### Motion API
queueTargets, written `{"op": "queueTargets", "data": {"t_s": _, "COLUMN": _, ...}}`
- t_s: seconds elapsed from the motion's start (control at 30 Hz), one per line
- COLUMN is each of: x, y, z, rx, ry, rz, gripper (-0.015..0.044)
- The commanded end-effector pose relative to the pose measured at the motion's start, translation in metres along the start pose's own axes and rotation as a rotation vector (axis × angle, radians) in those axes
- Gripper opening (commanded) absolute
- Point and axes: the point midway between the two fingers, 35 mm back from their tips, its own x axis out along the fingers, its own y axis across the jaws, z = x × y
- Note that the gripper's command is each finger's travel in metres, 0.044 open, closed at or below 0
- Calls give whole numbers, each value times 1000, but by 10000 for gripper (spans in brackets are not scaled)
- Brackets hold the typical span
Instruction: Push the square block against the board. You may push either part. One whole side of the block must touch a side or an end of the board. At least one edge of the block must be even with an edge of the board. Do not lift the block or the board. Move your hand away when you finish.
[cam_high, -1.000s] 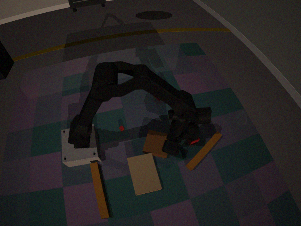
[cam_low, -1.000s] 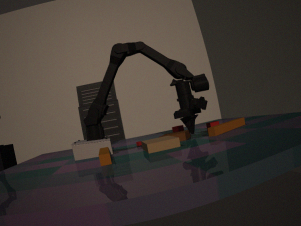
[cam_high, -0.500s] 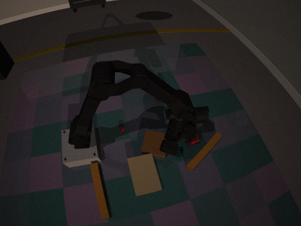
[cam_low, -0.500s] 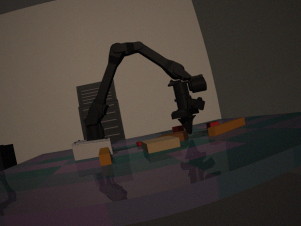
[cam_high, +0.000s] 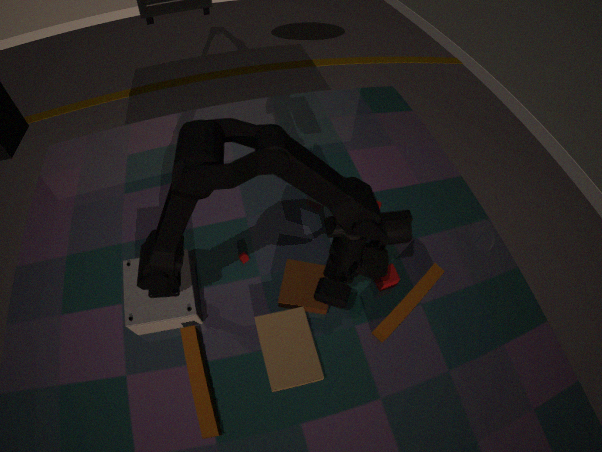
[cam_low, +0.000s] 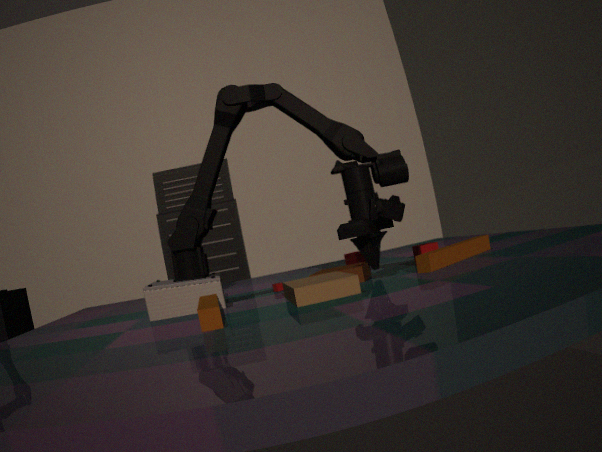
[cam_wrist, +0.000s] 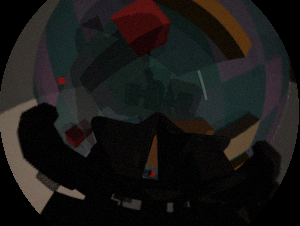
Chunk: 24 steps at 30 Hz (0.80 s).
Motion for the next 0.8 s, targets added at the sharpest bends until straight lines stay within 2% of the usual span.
{"op": "queueTargets", "data": {"t_s": 0.0, "x": 3, "y": -2, "z": -7, "rx": 3, "ry": 13, "rz": -6, "gripper": 0}}
{"op": "queueTargets", "data": {"t_s": 0.77, "x": 3, "y": -2, "z": -23, "rx": 3, "ry": 15, "rz": -6, "gripper": 0}}
